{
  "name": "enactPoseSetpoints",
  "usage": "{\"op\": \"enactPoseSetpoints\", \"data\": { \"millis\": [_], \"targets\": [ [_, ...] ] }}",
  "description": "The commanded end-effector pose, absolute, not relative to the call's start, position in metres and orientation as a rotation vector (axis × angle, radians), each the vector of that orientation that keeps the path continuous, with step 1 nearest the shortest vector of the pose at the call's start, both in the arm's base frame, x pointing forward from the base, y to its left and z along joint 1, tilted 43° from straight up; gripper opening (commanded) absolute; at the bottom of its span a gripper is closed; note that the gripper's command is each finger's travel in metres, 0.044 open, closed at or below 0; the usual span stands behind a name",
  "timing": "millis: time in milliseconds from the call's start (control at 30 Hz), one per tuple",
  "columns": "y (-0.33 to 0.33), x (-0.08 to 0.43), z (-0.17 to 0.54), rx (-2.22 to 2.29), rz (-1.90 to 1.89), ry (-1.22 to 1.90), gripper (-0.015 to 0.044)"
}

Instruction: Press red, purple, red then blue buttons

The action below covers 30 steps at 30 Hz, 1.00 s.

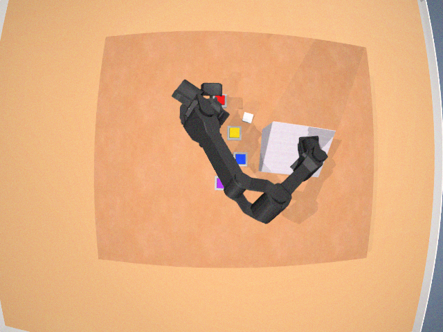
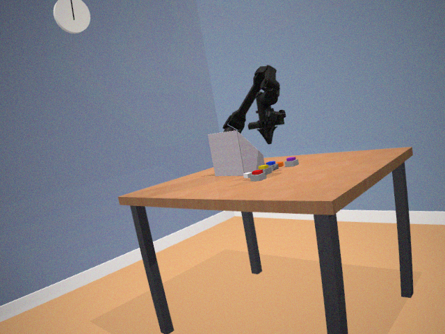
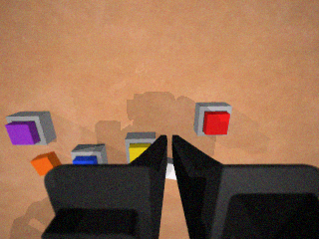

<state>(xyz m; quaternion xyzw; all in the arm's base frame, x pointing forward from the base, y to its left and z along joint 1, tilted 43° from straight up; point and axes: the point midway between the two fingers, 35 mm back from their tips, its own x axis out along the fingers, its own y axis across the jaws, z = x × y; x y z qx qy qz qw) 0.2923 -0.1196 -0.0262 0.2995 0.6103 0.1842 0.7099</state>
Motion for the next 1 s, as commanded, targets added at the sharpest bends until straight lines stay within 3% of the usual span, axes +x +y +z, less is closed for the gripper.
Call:
{"op": "enactPoseSetpoints", "data": {
  "millis": [0, 300, 500, 967],
  "targets": [
    [-0.155, 0.271, -0.069, 0.674, 0.423, 1.353, 0.002],
    [-0.167, 0.26, -0.089, 0.681, 0.434, 1.348, 0.002],
    [-0.129, 0.271, -0.132, 0.682, 0.436, 1.346, 0.002],
    [-0.117, 0.274, -0.145, 0.683, 0.436, 1.345, 0.002]
  ]
}}
